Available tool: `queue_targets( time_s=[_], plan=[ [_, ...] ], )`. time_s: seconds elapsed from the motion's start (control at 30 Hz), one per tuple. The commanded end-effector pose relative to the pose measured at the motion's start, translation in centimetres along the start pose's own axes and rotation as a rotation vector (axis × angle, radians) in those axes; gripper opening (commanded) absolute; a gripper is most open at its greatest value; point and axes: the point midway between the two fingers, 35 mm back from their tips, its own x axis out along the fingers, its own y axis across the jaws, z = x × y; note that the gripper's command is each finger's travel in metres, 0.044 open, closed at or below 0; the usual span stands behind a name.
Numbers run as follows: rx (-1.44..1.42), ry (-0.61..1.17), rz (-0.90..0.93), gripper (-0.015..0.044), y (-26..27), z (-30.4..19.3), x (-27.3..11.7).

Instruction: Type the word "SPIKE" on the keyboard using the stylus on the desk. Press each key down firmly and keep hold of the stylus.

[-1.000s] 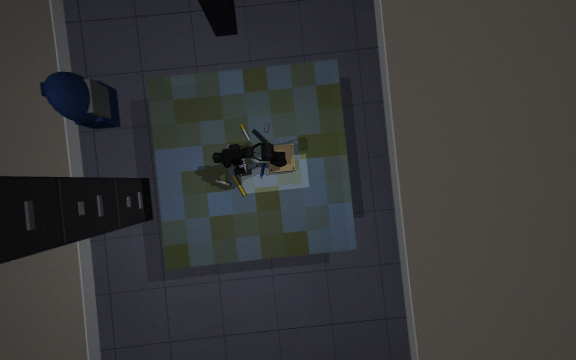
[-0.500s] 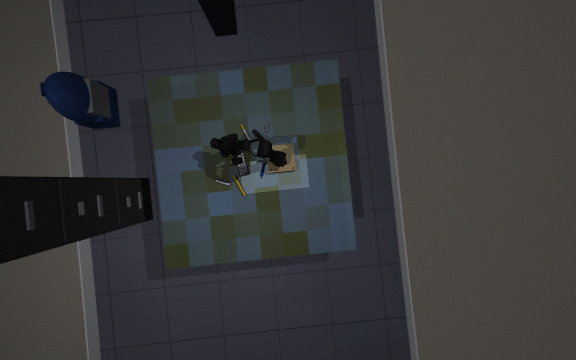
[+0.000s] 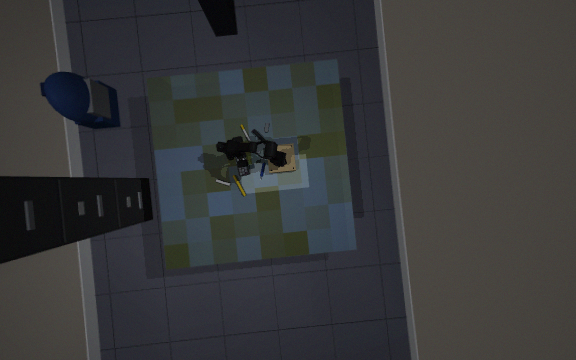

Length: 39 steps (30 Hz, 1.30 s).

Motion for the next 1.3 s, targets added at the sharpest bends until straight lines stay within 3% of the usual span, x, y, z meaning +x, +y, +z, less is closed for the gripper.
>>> queue_targets(
  time_s=[0.0, 0.13, 0.37, 0.73, 0.93, 1.2, 1.27],
  plan=[
    [0.005, -0.005, -0.002, 0.0000, 0.1, -0.1, -0.1],
    [0.005, -0.005, -0.002, 0.0000, 0.8, 0.0, -0.1],
    [0.005, -0.005, 0.005, 0.0000, 7.7, 0.0, -0.1],
    [0.005, -0.005, 0.005, 0.0000, 7.8, 0.0, -0.3],
    [0.005, -0.005, 0.005, 0.0000, 7.8, -0.1, -6.1],
    [0.000, -0.012, 0.004, 0.0000, 7.8, 0.1, -5.6],
    [0.000, -0.011, 0.004, 0.0052, 7.8, 0.1, -5.6]
  ],
)
